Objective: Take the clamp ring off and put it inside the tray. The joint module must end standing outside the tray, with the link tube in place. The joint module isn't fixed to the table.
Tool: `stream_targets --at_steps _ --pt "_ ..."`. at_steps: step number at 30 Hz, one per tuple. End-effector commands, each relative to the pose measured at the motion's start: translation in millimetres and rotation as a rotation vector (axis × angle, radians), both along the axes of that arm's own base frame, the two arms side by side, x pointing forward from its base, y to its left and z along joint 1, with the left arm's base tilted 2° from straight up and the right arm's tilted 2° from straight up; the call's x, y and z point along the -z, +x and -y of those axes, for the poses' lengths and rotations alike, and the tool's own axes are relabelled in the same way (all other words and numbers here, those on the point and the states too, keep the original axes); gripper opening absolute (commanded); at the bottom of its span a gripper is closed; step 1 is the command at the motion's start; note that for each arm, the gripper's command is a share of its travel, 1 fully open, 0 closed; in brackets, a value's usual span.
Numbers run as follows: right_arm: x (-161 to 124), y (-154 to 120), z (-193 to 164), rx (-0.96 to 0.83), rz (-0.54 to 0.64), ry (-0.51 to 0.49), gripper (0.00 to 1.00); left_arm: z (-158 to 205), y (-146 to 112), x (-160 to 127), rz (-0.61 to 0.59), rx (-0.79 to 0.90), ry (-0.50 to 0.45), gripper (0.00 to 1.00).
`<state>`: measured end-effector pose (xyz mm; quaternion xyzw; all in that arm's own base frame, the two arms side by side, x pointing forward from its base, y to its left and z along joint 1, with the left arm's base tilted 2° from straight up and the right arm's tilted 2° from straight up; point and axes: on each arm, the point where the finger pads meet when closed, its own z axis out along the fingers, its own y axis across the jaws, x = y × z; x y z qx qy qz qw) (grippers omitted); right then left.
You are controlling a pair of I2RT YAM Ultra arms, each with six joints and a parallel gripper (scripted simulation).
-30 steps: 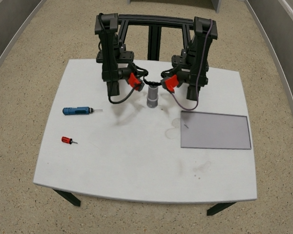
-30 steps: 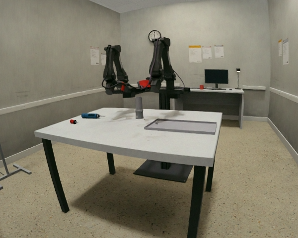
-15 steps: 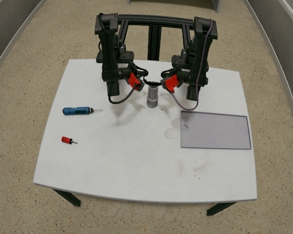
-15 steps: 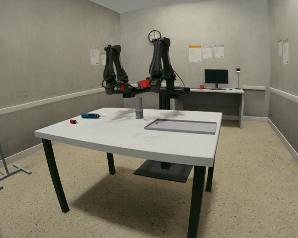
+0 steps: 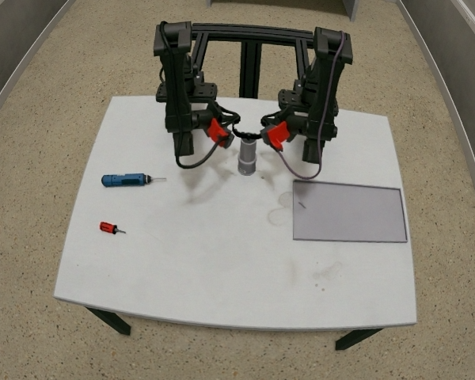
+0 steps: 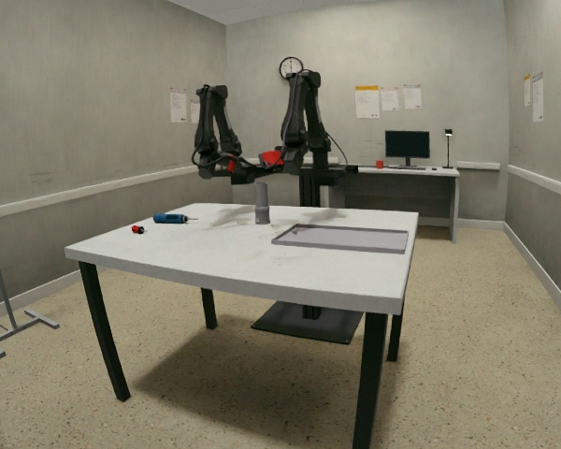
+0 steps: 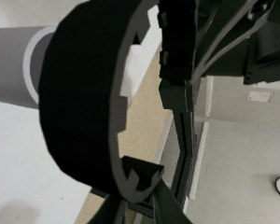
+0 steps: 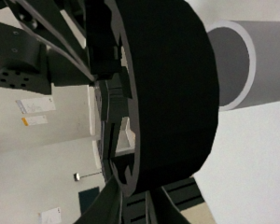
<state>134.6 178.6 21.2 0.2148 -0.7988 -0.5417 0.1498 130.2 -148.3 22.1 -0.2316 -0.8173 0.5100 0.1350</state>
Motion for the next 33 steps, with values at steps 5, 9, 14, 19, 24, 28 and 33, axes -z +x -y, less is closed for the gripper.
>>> stream_targets --at_steps 5,9,14,19,24,28,33 --pt "-9.0 12.4 -5.7 -0.003 0.060 0.025 0.13 2.9 11.3 -8.7 0.039 -0.001 -0.004 0.06" --pt "-9.0 12.4 -5.7 -0.003 0.060 0.025 0.13 2.9 11.3 -8.7 0.039 -0.001 -0.004 0.06" --pt "-9.1 12.3 -5.6 -0.002 0.060 0.025 0.17 2.7 11.1 -8.6 0.041 0.001 -0.005 0.06" --pt "-9.2 12.2 -5.8 -0.003 0.059 0.025 0.17 2.7 12.2 -7.6 0.052 0.002 -0.007 0.06" --pt "-9.2 12.2 -5.8 -0.003 0.059 0.025 0.17 2.7 12.2 -7.6 0.052 0.002 -0.007 0.06" --pt "-9.2 12.2 -5.8 -0.003 0.059 0.025 0.17 2.7 12.2 -7.6 0.052 0.002 -0.007 0.06" --pt "-9.2 12.2 -5.8 -0.003 0.059 0.025 0.20 3.2 12.6 -8.1 0.052 0.000 -0.011 0.06"
